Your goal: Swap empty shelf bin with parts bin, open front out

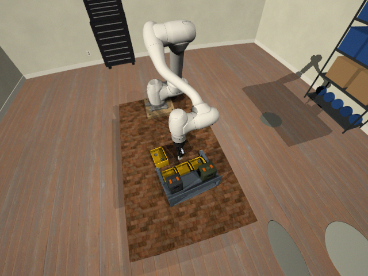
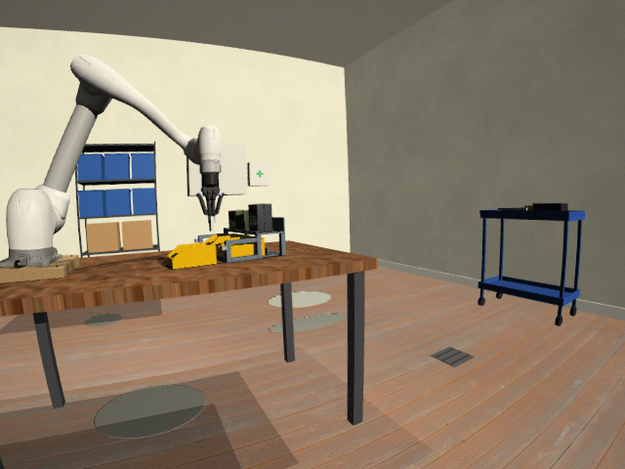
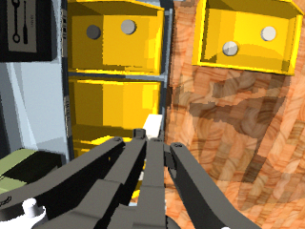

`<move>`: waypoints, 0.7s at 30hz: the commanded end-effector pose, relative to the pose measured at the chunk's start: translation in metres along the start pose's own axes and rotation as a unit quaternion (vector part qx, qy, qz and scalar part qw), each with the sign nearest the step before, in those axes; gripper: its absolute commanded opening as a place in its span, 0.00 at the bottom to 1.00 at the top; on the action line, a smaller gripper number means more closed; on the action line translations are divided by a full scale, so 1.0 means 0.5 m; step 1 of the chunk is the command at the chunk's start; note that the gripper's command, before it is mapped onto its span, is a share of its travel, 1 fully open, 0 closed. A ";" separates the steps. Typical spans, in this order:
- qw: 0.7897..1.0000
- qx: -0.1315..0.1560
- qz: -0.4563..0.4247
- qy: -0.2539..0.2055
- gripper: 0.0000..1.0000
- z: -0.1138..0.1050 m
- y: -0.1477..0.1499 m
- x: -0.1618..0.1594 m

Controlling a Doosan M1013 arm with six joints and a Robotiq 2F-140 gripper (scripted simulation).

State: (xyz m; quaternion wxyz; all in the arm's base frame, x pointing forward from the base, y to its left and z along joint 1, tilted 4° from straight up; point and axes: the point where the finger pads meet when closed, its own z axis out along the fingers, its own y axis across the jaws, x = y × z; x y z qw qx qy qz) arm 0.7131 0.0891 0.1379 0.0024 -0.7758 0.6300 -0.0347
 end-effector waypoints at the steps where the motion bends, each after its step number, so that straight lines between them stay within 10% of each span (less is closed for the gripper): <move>1: 1.000 0.002 -0.001 -0.002 0.10 -0.008 -0.010 -0.006; 12: 1.000 0.002 -0.001 -0.002 0.10 -0.008 -0.012 -0.006; 13: 1.000 0.002 -0.001 -0.002 0.62 -0.008 -0.012 -0.006; 21: 1.000 0.002 -0.001 -0.002 0.62 -0.008 -0.012 -0.006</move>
